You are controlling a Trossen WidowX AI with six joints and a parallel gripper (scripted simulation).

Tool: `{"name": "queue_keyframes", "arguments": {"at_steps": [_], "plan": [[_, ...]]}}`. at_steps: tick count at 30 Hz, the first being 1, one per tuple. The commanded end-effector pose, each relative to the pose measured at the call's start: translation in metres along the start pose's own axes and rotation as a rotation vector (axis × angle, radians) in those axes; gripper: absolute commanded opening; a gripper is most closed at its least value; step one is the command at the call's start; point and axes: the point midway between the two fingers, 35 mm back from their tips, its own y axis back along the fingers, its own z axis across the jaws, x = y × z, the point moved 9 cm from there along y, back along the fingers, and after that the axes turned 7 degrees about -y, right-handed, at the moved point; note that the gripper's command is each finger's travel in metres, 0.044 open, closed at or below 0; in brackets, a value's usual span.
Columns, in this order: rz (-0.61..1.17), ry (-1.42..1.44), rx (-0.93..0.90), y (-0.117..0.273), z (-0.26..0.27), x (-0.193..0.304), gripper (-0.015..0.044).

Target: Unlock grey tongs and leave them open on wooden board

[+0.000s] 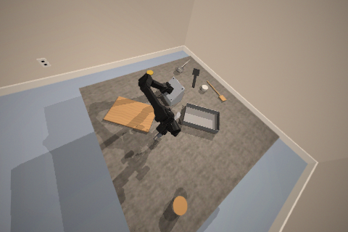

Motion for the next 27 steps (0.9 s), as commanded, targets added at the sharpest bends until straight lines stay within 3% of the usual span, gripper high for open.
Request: {"name": "queue_keyframes", "arguments": {"at_steps": [1, 10, 27], "plan": [[-0.017, -0.030, -0.003, 0.005, -0.017, -0.012, -0.0150], [0.001, -0.050, 0.004, 0.000, -0.024, -0.020, -0.0150], [0.104, -0.175, 0.029, -0.024, -0.087, -0.069, -0.0150]]}}
